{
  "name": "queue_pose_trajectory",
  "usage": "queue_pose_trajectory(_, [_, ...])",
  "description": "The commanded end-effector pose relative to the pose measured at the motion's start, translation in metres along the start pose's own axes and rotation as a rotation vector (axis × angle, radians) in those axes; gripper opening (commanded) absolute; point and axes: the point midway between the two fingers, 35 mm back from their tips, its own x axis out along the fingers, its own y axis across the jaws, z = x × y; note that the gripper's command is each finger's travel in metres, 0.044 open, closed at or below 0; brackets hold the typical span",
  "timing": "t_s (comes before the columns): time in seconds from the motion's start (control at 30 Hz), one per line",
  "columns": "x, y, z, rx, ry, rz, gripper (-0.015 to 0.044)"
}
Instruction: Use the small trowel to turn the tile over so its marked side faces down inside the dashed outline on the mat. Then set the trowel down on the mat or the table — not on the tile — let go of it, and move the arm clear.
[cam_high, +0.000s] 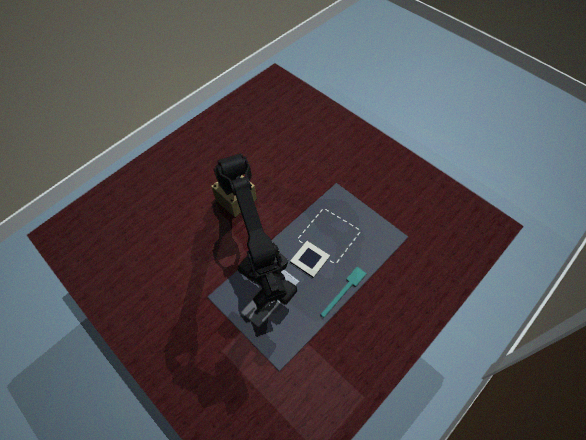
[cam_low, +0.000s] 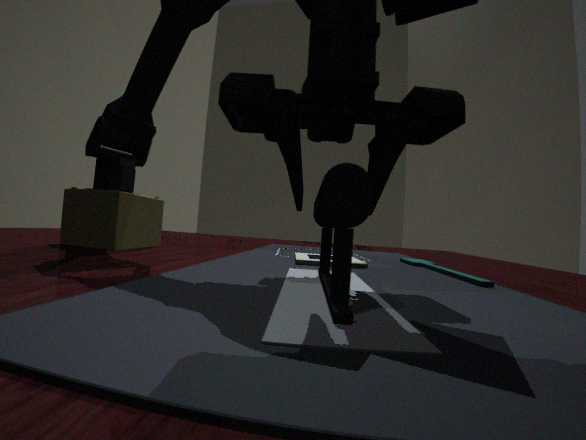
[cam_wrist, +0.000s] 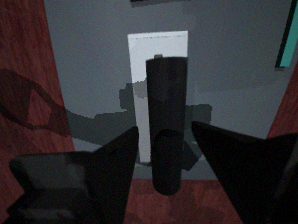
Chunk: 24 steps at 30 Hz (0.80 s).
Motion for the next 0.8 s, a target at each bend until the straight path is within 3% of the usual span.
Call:
queue_pose_trajectory(0.0, [0.0,0.0,0.0,-0.005,-0.001,0.002,0.027])
queue_pose_trajectory(0.43, [0.0,0.0,0.0,-0.005,-0.001,0.002,0.027])
queue_pose_trajectory(0.6, [-0.042,0.002,0.002,-0.005,-0.001,0.002,0.027])
queue_pose_trajectory(0.77, [-0.045,0.003,0.002,-0.005,-0.001,0.002,0.027])
